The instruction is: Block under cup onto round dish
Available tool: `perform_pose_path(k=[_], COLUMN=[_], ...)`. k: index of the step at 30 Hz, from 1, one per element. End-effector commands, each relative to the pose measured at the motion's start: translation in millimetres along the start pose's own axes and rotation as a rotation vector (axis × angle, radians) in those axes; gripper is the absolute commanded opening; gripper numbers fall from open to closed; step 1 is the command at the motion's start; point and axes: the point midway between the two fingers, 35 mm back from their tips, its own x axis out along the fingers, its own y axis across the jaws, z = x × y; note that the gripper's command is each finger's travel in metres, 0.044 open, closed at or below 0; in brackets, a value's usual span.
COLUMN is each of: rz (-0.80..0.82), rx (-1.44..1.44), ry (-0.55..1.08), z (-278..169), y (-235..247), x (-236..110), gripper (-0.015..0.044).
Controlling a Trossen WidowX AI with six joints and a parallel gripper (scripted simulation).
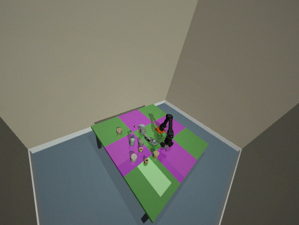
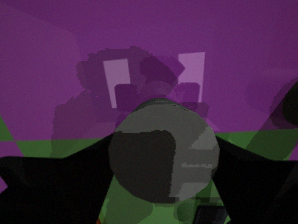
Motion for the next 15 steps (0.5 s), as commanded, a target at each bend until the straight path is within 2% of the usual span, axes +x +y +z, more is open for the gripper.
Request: perform_pose_path(k=[1, 7, 15], rz=[0.005, 0.005, 0.001], rx=[0.003, 0.003, 0.000], ry=[0.005, 0.005, 0.001], z=[-0.9, -1.0, -0.4], y=[1.0, 1.2, 0.4], x=[7.4, 17.4, 10.3], gripper=[0.0000, 0.0000, 0.0210])
